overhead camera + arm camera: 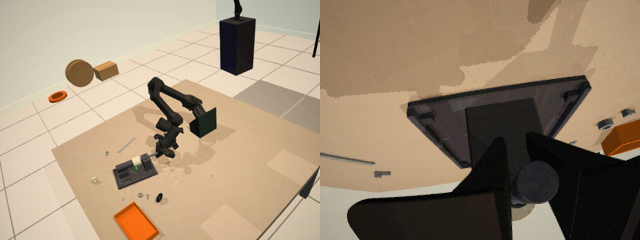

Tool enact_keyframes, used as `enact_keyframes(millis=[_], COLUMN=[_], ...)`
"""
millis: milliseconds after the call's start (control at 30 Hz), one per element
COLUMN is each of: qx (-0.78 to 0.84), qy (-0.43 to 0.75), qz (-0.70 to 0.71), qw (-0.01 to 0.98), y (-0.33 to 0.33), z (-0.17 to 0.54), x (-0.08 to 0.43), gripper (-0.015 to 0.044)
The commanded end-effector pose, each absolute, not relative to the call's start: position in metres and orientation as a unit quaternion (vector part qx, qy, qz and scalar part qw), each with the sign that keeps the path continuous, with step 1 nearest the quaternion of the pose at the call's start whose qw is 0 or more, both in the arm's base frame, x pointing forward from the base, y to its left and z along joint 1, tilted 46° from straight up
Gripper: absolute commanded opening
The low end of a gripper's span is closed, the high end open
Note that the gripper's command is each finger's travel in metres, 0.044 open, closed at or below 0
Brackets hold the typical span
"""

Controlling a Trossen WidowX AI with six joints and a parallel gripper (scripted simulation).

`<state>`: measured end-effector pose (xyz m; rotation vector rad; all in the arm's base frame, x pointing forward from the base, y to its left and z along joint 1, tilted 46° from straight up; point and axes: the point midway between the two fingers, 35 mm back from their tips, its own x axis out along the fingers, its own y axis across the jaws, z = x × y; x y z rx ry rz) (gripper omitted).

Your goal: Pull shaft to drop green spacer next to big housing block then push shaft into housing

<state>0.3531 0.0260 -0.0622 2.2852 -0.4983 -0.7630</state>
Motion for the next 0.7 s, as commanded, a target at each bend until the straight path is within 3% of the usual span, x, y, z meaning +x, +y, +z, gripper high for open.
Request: enact_keyframes(millis=[0,667], qx=[0.876,0.876], qy=[-0.193,-0.193], qz=[-0.291,-0.291], qw=[0.333,0.333], y=[0.0258,0.0260], z=[-0.0616,-0.0620], x=[0.3526,0.3508], gripper=[0.0000,0.0000])
